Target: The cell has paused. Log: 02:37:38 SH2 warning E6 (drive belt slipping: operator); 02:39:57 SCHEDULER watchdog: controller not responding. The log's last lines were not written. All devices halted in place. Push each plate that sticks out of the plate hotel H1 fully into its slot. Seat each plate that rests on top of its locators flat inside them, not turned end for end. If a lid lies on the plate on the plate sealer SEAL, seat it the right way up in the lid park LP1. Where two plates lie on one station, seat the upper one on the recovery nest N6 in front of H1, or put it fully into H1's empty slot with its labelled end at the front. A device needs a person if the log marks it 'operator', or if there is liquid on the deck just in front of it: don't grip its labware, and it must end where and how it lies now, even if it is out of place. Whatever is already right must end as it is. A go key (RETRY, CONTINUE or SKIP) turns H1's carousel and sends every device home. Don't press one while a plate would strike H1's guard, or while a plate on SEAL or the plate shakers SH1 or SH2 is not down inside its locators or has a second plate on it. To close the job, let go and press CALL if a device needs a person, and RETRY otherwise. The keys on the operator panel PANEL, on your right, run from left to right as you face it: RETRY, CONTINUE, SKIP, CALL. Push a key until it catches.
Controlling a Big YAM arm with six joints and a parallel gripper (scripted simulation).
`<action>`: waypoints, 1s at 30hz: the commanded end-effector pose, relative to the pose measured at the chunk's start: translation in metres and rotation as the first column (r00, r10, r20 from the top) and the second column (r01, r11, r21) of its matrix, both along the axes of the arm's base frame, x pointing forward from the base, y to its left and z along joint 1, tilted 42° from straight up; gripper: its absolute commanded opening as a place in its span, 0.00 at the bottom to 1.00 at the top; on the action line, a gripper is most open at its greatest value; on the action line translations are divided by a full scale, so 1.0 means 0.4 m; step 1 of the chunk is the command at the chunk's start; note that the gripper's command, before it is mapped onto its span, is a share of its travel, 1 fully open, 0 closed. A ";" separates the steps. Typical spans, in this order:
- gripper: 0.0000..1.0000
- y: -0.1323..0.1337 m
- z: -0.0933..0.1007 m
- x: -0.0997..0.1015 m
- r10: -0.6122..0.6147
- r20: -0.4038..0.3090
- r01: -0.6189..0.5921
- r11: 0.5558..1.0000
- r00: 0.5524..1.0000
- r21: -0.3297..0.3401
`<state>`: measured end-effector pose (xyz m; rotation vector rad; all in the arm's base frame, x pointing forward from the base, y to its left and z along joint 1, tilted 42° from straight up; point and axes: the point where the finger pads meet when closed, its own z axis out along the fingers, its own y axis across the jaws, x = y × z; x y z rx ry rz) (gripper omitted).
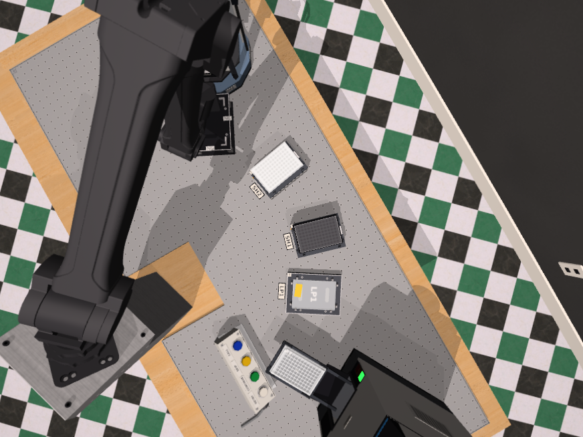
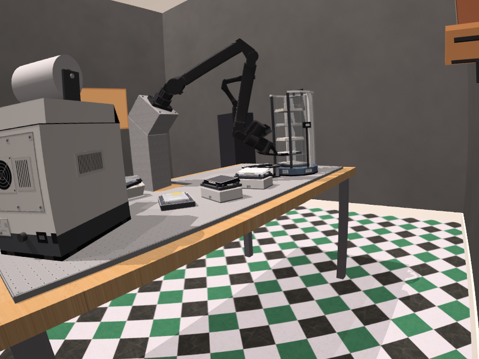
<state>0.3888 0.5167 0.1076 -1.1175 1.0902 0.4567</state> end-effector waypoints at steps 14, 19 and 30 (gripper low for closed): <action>0.00 0.036 0.042 -0.016 0.016 0.008 -0.016 1.000 1.000 0.011; 0.00 0.042 0.043 -0.015 0.016 0.007 -0.016 1.000 1.000 0.010; 0.00 0.052 0.048 -0.014 0.016 0.008 -0.016 1.000 1.000 0.010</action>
